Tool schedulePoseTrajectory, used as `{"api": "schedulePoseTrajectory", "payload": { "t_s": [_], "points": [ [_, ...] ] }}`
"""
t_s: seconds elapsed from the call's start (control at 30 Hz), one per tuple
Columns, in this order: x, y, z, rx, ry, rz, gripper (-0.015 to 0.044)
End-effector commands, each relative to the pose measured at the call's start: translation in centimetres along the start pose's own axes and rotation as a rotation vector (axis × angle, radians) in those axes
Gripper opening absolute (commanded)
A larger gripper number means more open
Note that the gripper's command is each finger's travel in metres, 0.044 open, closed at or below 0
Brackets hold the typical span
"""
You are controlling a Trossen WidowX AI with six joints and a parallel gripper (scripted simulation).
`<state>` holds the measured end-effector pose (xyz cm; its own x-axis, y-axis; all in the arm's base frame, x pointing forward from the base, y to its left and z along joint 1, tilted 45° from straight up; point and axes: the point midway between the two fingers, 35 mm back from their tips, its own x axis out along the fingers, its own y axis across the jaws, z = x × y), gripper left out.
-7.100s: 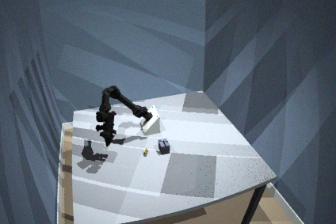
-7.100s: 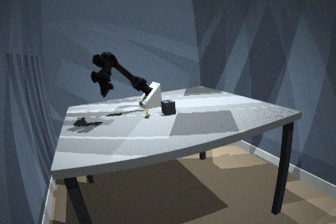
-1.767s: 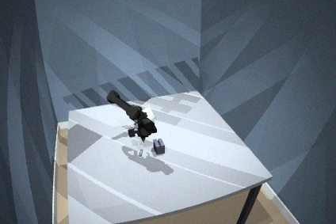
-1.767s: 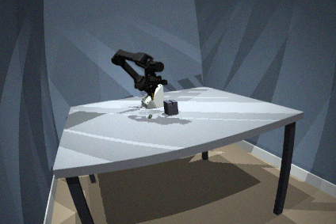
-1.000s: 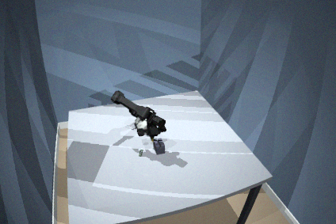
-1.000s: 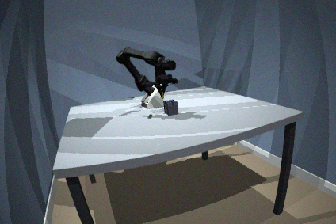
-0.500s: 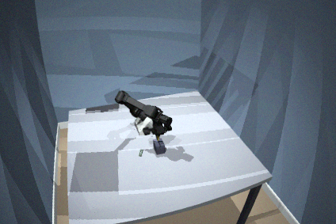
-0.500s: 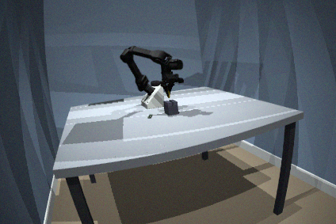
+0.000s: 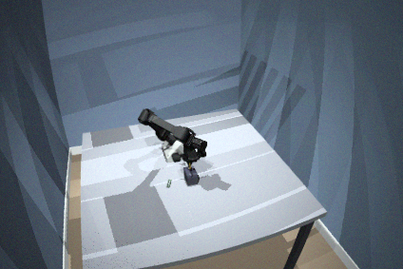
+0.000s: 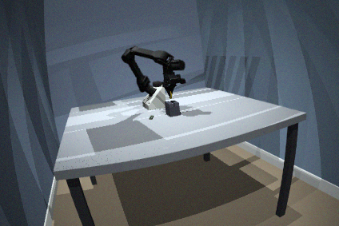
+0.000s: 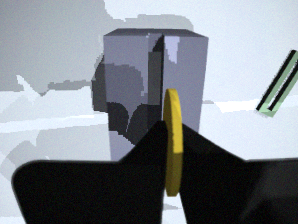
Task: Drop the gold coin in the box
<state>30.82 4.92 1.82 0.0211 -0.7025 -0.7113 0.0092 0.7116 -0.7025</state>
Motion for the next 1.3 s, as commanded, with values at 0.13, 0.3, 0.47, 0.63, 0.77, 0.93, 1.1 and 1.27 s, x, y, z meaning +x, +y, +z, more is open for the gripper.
{"api": "schedulePoseTrajectory", "payload": {
  "t_s": [0.13,0.3,0.47,0.63,0.77,0.93,1.1,1.27],
  "points": [
    [0.0,0.3,0.0,0.004,0.0,-0.001,0.0],
    [-0.1,0.6,0.0,0.012,0.0,-0.001,0.0],
    [0.0,0.4,0.0,0.004,-0.003,-0.003,0.0],
    [0.0,0.4,0.0,0.004,-0.003,-0.003,0.0],
    [0.3,0.5,0.0,0.003,-0.003,-0.003,0.0],
    [0.5,0.5,0.0,-0.002,-0.003,-0.003,0.0],
    [0.8,0.5,0.0,-0.002,-0.003,-0.003,0.0],
    [1.1,0.4,0.0,-0.001,-0.003,-0.003,0.0]
  ]
}}
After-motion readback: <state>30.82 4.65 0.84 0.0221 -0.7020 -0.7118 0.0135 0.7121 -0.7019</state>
